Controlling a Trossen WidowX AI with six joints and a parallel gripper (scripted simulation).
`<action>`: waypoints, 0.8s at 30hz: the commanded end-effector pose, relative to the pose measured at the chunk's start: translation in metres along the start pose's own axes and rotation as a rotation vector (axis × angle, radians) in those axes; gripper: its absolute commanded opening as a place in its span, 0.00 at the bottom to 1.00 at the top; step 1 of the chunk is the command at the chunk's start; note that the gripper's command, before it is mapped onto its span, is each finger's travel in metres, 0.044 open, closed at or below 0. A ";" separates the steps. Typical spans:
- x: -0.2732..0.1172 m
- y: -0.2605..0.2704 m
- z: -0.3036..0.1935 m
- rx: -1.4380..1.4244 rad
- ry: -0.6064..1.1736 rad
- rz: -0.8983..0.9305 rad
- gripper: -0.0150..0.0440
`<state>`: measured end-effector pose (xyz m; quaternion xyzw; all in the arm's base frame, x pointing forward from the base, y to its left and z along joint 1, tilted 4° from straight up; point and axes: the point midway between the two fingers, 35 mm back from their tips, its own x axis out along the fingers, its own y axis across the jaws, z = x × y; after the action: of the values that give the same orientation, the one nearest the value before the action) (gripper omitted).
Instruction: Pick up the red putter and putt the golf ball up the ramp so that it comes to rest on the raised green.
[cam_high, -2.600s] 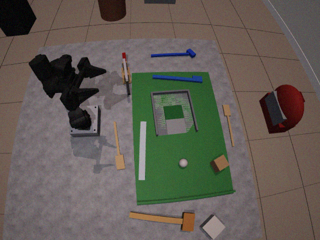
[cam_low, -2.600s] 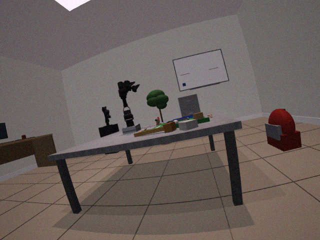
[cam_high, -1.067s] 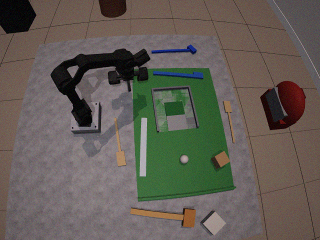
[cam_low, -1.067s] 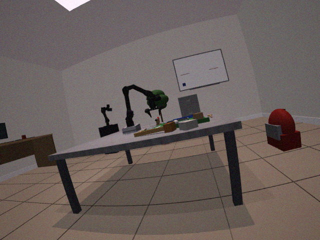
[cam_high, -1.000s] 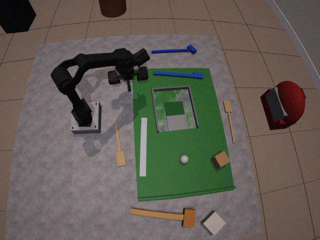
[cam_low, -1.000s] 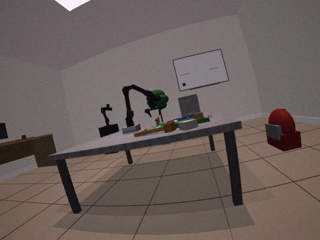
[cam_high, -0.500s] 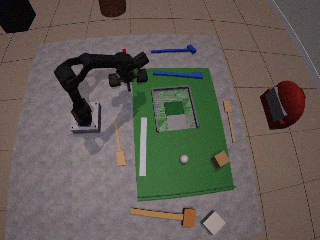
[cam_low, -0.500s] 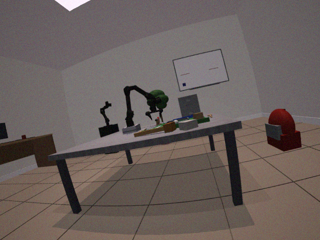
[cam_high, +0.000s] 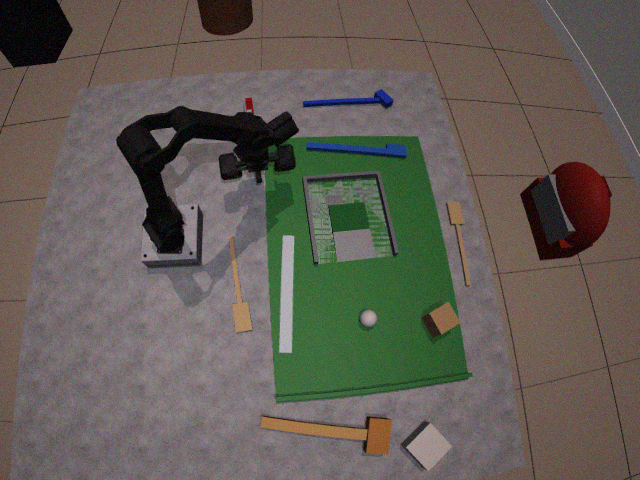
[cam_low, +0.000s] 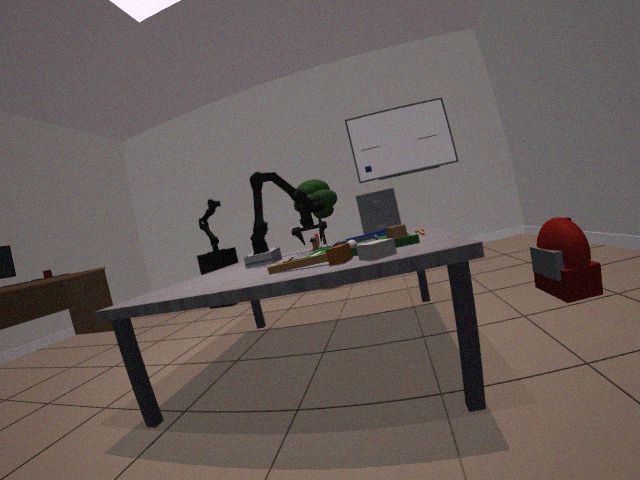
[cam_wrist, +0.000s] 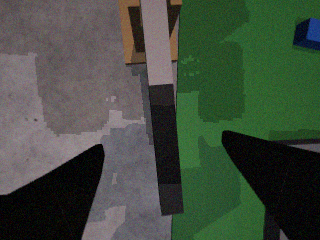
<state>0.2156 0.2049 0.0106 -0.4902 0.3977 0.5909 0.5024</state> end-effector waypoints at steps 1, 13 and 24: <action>0.007 0.001 -0.003 -0.004 0.007 0.002 1.00; 0.014 0.001 -0.004 0.001 0.002 0.003 0.87; 0.014 0.001 -0.004 0.001 0.002 0.003 0.38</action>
<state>0.2153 0.2034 -0.0042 -0.4901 0.3991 0.5910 0.5013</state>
